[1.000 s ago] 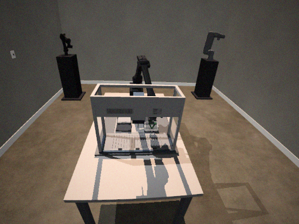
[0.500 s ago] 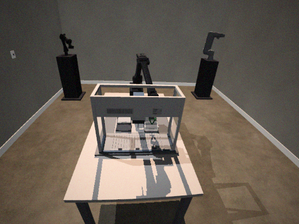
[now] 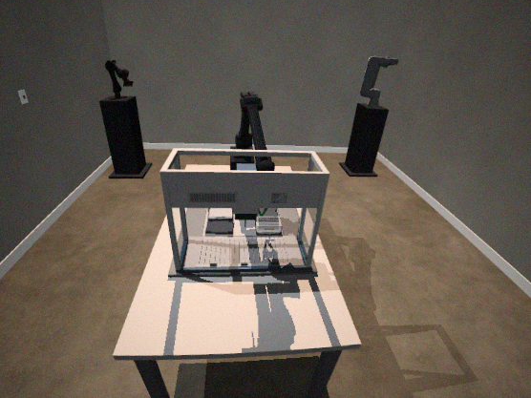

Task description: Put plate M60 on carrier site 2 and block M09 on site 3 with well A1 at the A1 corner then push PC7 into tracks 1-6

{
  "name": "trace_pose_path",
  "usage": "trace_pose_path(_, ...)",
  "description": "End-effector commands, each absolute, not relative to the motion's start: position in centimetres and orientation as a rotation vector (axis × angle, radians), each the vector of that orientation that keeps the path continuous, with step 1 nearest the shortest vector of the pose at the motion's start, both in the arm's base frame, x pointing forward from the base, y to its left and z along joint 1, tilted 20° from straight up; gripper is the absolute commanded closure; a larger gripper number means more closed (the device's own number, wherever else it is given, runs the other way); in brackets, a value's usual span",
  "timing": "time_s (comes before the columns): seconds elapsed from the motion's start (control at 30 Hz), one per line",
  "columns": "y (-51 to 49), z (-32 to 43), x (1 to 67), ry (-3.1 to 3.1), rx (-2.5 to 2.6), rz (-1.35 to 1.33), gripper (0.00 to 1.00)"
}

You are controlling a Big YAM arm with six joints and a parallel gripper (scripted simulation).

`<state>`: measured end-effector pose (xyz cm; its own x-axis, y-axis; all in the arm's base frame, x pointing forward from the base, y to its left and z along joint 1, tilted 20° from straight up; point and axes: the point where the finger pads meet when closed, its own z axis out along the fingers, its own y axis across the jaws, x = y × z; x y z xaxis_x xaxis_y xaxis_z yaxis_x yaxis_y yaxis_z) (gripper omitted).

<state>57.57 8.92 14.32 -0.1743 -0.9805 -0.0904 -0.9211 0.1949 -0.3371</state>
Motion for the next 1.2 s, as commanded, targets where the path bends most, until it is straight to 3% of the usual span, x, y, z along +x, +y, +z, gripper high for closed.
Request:
trace_pose_path(0.0,5.9,16.1,57.7,2.288,-1.568,-0.299,0.00)
trace_pose_path(1.17,-12.3,11.8,49.7,2.724,-0.276,-0.052,0.00)
